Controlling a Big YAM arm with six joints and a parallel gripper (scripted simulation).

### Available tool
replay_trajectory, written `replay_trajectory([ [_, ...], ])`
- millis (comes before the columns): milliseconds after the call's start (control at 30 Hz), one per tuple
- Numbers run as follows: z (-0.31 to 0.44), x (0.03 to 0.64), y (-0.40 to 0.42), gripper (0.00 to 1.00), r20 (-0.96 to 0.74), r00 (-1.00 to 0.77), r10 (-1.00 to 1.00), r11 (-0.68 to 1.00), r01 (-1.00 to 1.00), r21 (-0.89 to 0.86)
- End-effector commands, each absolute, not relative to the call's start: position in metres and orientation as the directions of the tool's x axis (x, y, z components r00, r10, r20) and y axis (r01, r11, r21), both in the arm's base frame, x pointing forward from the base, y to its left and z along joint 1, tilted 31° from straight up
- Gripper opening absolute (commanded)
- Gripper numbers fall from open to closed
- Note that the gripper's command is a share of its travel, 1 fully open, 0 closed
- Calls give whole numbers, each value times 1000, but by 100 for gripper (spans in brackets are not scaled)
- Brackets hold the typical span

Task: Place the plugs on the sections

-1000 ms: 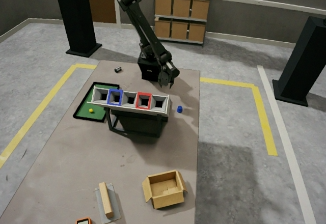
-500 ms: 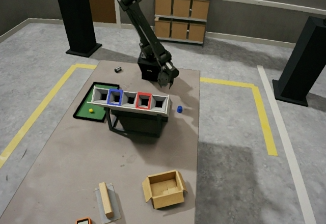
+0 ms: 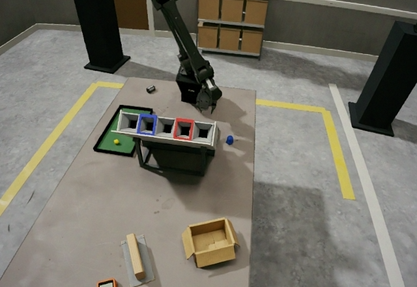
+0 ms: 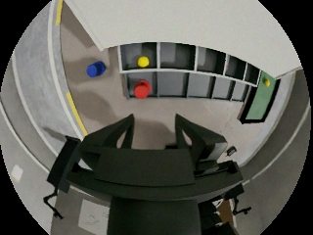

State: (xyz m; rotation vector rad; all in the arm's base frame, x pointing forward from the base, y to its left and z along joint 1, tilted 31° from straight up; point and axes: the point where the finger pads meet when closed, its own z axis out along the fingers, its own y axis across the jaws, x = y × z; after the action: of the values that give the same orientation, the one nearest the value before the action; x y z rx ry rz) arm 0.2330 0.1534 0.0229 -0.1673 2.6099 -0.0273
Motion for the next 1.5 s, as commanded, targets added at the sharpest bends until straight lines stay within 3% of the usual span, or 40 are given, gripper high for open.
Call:
replay_trajectory([
  [0,27,236,142,56,-501,-854,-140,990,-127,-61],
  [1467,64,301,-57,56,-518,-844,-141,990,-126,-65],
])
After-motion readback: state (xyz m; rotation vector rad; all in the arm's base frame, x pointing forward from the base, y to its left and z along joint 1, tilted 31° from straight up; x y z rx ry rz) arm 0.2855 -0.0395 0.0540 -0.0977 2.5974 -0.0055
